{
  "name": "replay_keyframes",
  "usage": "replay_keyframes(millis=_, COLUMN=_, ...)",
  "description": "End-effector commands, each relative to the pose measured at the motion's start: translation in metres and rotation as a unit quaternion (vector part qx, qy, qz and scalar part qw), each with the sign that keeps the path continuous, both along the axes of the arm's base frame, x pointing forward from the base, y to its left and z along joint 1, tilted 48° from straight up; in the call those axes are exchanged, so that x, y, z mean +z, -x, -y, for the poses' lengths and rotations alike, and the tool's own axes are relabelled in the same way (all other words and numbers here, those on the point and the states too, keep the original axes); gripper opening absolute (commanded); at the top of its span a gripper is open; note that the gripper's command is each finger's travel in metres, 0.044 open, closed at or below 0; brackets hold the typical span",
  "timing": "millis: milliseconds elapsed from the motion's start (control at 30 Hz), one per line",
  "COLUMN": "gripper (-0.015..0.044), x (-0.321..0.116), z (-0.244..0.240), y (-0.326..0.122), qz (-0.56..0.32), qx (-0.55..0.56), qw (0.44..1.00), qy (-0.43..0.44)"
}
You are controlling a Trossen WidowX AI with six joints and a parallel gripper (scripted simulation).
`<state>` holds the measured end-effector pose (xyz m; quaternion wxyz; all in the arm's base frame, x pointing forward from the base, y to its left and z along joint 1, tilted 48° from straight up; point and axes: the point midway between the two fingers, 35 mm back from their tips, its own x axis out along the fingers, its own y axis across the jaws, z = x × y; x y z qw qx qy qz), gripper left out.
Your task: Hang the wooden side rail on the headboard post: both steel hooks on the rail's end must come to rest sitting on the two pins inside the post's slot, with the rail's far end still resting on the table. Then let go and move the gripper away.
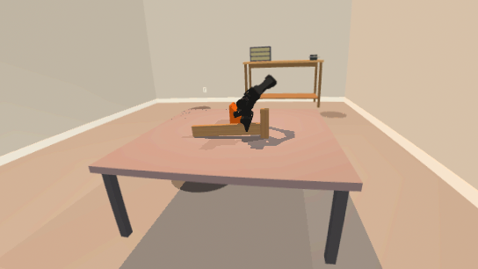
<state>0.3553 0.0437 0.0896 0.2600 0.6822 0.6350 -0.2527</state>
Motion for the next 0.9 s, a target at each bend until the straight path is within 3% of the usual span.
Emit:
replay_keyframes(millis=0, gripper=0.0440, x=0.018, z=0.021, y=0.001, qz=0.006, qx=-0.005, qw=1.000, qy=0.001)
replay_keyframes(millis=867, gripper=0.0440, x=-0.002, z=0.041, y=0.002, qz=0.001, qx=-0.008, qw=1.000, qy=0.000)
